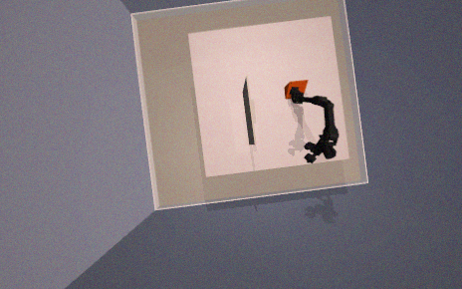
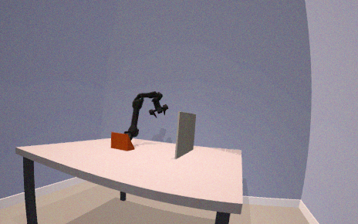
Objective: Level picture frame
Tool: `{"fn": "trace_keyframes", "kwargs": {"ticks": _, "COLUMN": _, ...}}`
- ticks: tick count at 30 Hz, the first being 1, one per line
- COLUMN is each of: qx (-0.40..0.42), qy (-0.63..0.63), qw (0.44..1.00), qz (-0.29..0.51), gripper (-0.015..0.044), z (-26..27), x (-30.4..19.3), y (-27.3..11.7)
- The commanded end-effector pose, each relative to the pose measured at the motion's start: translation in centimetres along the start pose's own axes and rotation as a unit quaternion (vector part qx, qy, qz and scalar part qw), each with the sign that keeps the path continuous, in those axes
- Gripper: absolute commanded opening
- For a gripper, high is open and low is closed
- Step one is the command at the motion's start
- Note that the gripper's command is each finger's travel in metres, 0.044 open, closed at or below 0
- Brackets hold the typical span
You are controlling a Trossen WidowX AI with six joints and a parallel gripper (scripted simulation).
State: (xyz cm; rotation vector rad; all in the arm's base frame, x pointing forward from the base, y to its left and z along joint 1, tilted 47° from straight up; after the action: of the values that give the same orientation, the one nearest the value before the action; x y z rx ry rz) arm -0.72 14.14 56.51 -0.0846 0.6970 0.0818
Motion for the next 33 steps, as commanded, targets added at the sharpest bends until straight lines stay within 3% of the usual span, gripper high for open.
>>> {"fn": "trace_keyframes", "kwargs": {"ticks": 1, "qx": 0.002, "qy": 0.0, "qw": 1.0, "qz": -0.003, "gripper": 0.0374, "z": 0.0, "x": 0.1, "y": 0.0}}
{"fn": "trace_keyframes", "kwargs": {"ticks": 6, "qx": 0.063, "qy": -0.013, "qw": 0.996, "qz": -0.069, "gripper": 0.026, "z": 0.5, "x": 3.8, "y": 0.8}}
{"fn": "trace_keyframes", "kwargs": {"ticks": 18, "qx": 0.212, "qy": -0.05, "qw": 0.94, "qz": -0.261, "gripper": 0.026, "z": 0.3, "x": 16.2, "y": -1.4}}
{"fn": "trace_keyframes", "kwargs": {"ticks": 33, "qx": 0.353, "qy": -0.084, "qw": 0.79, "qz": -0.495, "gripper": 0.026, "z": -6.8, "x": 30.3, "y": -12.0}}
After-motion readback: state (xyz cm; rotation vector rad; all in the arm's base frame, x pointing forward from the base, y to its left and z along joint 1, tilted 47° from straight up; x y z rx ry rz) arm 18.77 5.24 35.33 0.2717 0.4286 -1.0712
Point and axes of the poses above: the point midway between the two fingers, 35 mm back from their tips, its own y axis out along the fingers, its own z axis across the jaws, x = y × z, the point moved 5 cm from there along -y, back along the fingers, and after that the axes turned 13 degrees about -y, right-handed, at the moved point
